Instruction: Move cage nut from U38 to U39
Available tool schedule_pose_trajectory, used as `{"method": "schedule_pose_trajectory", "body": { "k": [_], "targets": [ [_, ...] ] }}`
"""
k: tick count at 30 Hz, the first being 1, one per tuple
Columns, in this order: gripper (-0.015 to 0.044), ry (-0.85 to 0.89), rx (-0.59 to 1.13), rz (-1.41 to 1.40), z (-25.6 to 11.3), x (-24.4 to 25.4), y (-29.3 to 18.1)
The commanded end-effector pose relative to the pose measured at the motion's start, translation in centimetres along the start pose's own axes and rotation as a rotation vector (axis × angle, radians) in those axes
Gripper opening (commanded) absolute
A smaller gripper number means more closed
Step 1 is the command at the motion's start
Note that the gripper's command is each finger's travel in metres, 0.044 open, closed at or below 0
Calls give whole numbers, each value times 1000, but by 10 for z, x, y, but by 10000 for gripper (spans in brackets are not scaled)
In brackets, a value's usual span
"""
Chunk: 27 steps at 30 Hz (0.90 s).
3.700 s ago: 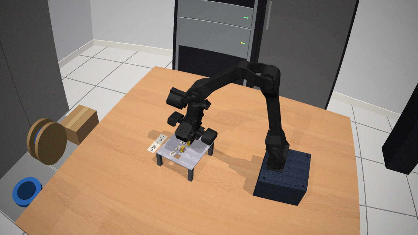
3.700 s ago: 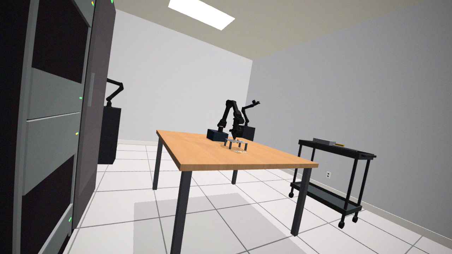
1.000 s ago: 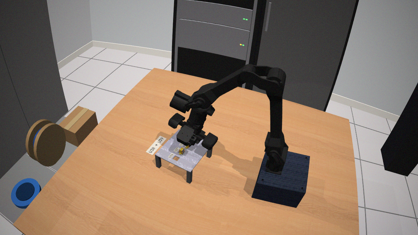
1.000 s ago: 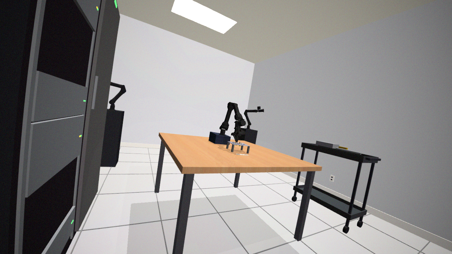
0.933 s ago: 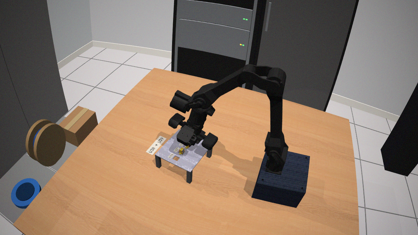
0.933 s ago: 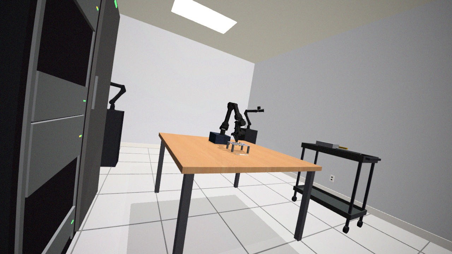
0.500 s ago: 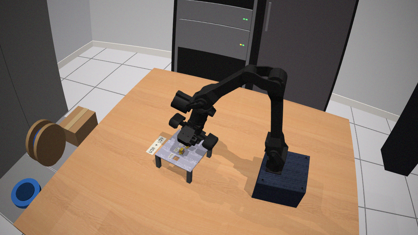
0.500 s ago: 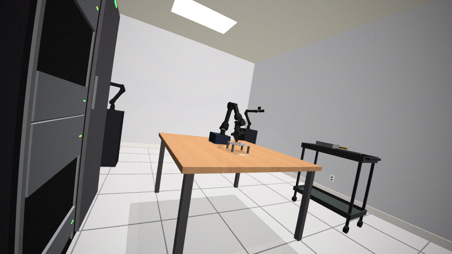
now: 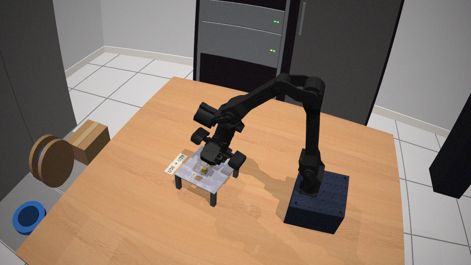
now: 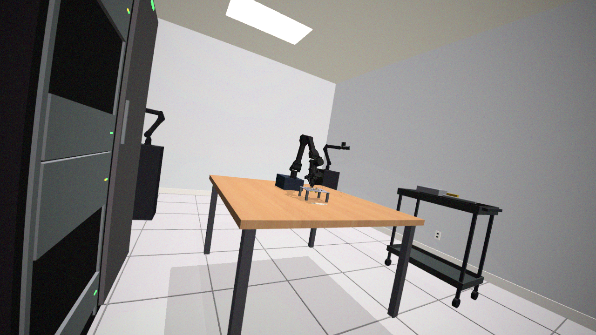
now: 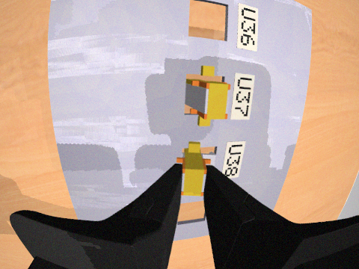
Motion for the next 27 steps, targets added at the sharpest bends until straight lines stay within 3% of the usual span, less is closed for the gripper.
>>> {"method": "schedule_pose_trajectory", "body": {
  "k": [1, 27],
  "targets": [
    [35, -12, 4, 4, -2, 0, 0],
    [35, -46, 9, 4, -2, 1, 0]
  ]
}}
Point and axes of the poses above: the point midway between the two fingers, 35 mm back from their tips, its own z axis out along the fingers, its own x axis across the jaws, y = z × x, the point moved 1 cm from there along -z, back along the fingers, and after that the axes turned 7 degrees about -z, right-handed, at the moved point
